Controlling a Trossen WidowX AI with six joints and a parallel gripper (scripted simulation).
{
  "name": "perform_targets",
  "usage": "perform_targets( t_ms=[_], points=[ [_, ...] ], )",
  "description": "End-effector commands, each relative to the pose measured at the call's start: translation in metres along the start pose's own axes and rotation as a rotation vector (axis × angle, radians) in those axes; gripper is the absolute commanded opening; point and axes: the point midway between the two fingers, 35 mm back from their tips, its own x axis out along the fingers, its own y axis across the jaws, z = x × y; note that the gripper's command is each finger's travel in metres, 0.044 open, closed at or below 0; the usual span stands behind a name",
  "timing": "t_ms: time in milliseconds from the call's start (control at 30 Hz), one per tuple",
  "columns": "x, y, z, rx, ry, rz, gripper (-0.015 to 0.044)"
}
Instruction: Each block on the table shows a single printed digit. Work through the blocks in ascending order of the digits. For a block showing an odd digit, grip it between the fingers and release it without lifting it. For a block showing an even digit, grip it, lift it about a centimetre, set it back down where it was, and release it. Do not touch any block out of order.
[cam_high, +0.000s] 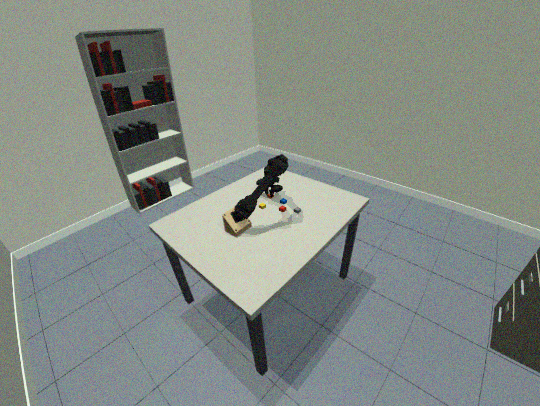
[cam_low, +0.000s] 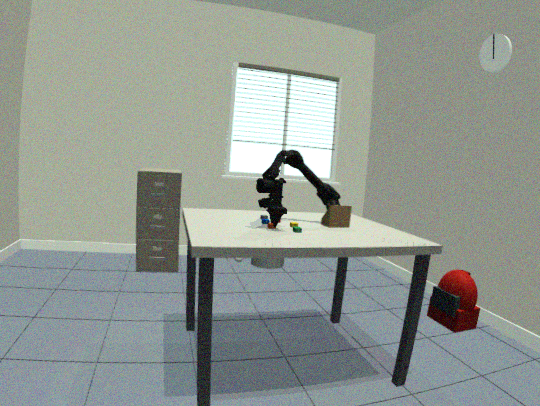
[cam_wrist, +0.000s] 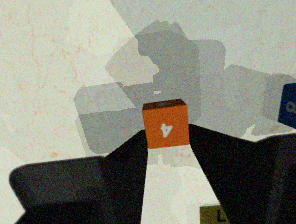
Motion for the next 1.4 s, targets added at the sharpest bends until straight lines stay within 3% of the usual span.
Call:
perform_targets(
  t_ms=[0, 600, 1367],
  points=[
    [0.000, 0.000, 0.000, -0.003, -0.003, -0.002, 0.0120],
    [-0.015, 0.000, 0.000, -0.003, -0.003, -0.001, 0.0120],
    [0.000, 0.000, 0.000, -0.003, -0.003, -0.002, 0.0120]
  ],
)
